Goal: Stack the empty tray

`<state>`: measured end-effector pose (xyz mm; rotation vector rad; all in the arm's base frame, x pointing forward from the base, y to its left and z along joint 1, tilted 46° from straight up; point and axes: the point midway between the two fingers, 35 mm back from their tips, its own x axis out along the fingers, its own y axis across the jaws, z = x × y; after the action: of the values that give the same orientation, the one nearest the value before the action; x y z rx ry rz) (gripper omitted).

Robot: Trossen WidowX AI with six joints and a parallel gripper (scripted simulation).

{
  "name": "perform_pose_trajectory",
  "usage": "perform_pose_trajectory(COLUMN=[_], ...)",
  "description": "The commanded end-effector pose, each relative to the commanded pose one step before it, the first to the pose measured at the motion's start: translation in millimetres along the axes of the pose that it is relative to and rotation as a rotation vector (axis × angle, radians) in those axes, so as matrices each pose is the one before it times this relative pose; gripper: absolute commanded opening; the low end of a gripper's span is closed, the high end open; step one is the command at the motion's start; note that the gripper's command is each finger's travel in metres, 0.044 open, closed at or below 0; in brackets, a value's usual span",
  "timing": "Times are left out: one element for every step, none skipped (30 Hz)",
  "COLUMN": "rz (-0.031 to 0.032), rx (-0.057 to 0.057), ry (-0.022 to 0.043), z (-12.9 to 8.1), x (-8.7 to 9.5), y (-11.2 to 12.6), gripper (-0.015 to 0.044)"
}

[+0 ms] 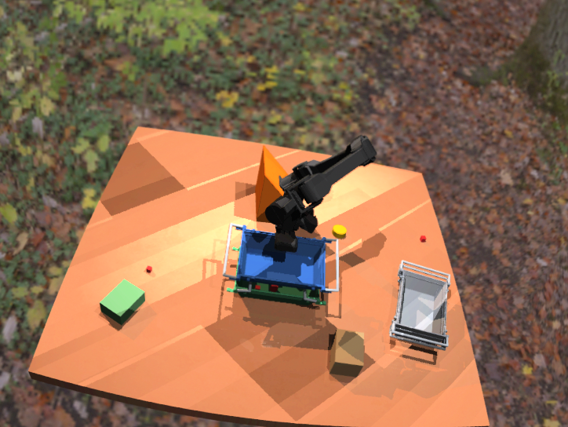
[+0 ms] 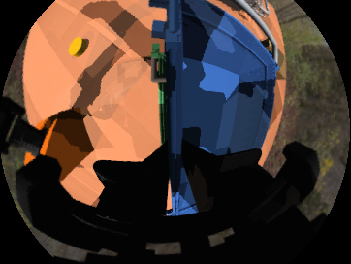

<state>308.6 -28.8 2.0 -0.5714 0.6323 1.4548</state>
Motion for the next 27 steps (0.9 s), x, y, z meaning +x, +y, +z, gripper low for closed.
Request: perform_pose_trajectory(rz=[0.02244, 0.00000, 0.00000, 0.00000, 0.00000, 0.00000, 0.00000, 0.00000, 0.00000, 0.00000, 0.00000, 0.00000, 0.00000, 0.00001, 0.00001, 0.00001, 0.00001, 0.00001, 0.00000, 0.00000, 0.00000, 0.00000, 0.00000, 0.00000, 0.00000, 0.00000, 0.00000], rx=[0.0033, 0.0000, 0.0000, 0.0000, 0.0000, 0.0000, 0.0000, 0.0000, 0.0000, 0.0000, 0.0000, 0.0000, 0.0000, 0.0000, 0.0000, 0.0000, 0.0000, 0.0000, 0.0000, 0.0000, 0.0000, 0.0000, 0.0000, 0.0000, 0.0000, 0.0000, 0.0000], ry=[0.00121, 0.00000, 0.00000, 0.00000, 0.00000, 0.00000, 0.00000, 0.00000, 0.00000, 0.00000, -0.00001, -0.00002, -0.00003, -0.00004, -0.00005, -0.00006, -0.00006, -0.00004, -0.00001, 0.00000, 0.00000, 0.00000, 0.00000, 0.00000, 0.00000, 0.00000, 0.00000], z=[1.28, 0.00, 0.00, 0.00, 0.00, 0.00, 0.00, 0.00, 0.00, 0.00, -0.01, -0.01, -0.01, -0.02, -0.01, -0.01, -0.01, -0.01, 0.00, 0.00, 0.00, 0.00, 0.00, 0.00, 0.00, 0.00, 0.00], x=[7.48, 0.00, 0.00, 0.00, 0.00, 0.00, 0.00, 0.00, 0.00, 0.00, 0.31, 0.54, 0.80, 1.13, 1.17, 1.28, 1.24, 0.80, 0.27, 0.00, 0.00, 0.00, 0.00, 0.00, 0.00, 0.00, 0.00], y=[4.48, 0.00, 0.00, 0.00, 0.00, 0.00, 0.00, 0.00, 0.00, 0.00, 0.10, 0.17, 0.25, 0.36, 0.38, 0.43, 0.42, 0.28, 0.09, 0.00, 0.00, 0.00, 0.00, 0.00, 0.00, 0.00, 0.00], gripper=[0.0000, 0.0000, 0.0000, 0.0000, 0.0000, 0.0000, 0.0000, 0.0000, 0.0000, 0.0000, 0.0000, 0.0000, 0.0000, 0.0000, 0.0000, 0.0000, 0.0000, 0.0000, 0.0000, 0.0000, 0.0000, 0.0000, 0.0000, 0.0000, 0.0000, 0.0000, 0.0000])
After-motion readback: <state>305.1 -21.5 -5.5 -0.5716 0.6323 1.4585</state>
